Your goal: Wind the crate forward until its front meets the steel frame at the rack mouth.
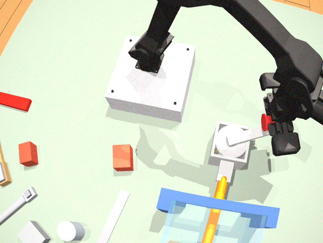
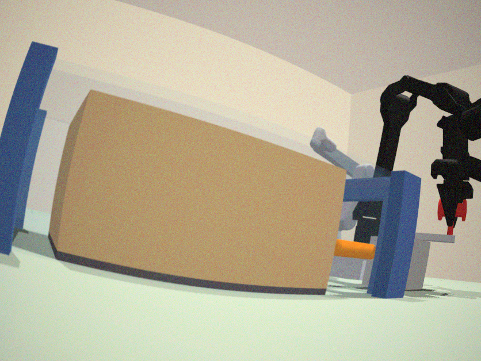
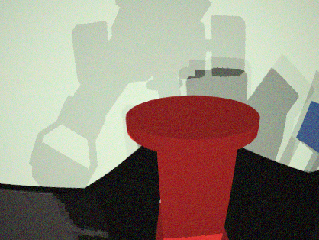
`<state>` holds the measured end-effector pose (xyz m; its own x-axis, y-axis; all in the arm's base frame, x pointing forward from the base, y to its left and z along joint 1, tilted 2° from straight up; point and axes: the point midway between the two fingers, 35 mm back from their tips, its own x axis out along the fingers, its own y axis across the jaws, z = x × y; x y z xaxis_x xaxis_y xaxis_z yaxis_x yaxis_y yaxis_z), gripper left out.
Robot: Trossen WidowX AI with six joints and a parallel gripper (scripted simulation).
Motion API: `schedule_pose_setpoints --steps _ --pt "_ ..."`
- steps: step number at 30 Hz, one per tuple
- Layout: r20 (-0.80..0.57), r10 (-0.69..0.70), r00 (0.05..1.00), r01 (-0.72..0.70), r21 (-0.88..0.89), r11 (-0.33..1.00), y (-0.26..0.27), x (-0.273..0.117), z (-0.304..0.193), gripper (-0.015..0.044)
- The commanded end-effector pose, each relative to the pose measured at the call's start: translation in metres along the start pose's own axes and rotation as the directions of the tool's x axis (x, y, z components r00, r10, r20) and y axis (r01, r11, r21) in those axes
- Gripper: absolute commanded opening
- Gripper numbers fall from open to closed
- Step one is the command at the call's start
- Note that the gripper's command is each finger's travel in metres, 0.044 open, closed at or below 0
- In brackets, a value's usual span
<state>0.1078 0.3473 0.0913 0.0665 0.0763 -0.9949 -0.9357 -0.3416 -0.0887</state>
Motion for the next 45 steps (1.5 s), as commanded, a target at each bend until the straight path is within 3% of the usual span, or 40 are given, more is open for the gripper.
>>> schedule_pose_setpoints --steps 1,45 --pt "-0.012 0.033 0.999 -0.034 -0.005 0.999 0.015 0.003 -0.004 0.0000" --pt "-0.014 0.037 0.999 -0.037 -0.005 0.999 0.055 0.002 -0.032 0.0000"
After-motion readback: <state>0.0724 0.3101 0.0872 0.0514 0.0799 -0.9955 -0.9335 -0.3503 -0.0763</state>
